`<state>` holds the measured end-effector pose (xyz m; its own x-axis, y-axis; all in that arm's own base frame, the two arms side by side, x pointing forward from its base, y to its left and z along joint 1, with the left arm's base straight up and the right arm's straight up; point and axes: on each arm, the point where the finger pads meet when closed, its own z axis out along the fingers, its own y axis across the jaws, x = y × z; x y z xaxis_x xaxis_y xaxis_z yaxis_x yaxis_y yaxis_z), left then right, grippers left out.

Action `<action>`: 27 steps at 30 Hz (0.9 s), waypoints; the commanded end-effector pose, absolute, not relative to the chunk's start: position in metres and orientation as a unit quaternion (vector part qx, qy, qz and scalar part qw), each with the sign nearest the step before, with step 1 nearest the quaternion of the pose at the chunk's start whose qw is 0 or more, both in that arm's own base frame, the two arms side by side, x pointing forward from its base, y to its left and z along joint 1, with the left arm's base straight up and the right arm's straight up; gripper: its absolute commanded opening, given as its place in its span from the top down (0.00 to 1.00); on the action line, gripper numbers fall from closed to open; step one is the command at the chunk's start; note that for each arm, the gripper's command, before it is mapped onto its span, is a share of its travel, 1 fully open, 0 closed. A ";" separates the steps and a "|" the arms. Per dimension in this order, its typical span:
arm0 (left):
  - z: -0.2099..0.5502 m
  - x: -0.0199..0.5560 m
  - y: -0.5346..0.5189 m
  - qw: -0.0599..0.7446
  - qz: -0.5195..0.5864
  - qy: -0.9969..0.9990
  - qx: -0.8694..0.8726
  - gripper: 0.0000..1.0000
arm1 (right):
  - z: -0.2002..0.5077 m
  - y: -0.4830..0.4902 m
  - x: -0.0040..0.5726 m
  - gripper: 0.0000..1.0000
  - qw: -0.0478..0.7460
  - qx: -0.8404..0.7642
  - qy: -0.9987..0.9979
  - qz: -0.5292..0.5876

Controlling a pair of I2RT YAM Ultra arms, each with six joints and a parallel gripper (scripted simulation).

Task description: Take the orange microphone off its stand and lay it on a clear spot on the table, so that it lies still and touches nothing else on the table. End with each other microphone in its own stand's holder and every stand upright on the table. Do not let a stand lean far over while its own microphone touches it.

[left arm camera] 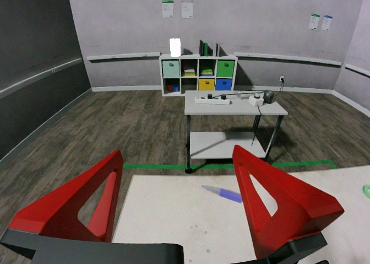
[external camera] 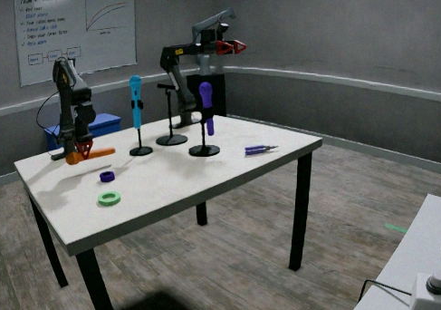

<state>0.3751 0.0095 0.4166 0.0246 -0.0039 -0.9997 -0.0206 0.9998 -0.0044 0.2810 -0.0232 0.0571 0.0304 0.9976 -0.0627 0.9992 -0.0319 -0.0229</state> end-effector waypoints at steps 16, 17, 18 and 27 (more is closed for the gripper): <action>0.451 0.363 0.011 0.744 0.011 0.668 -0.012 0.02 | 0.040 -0.028 0.284 1.00 0.027 0.721 0.692 -0.030; 0.451 0.363 0.011 0.744 0.011 0.668 -0.012 0.02 | 0.037 -0.028 0.284 1.00 0.025 0.721 0.692 -0.032; 0.451 0.363 0.011 0.744 0.011 0.668 -0.012 0.02 | 0.036 -0.028 0.283 1.00 0.025 0.721 0.692 -0.032; 0.451 0.363 0.011 0.744 0.011 0.668 -0.012 0.02 | 0.028 -0.028 0.283 1.00 0.027 0.723 0.690 -0.029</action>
<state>0.3751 0.0095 0.4166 0.0246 -0.0039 -0.9997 -0.0206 0.9998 -0.0044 0.2796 -0.0231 0.0328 0.0278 0.9976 -0.0629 0.9993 -0.0294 -0.0242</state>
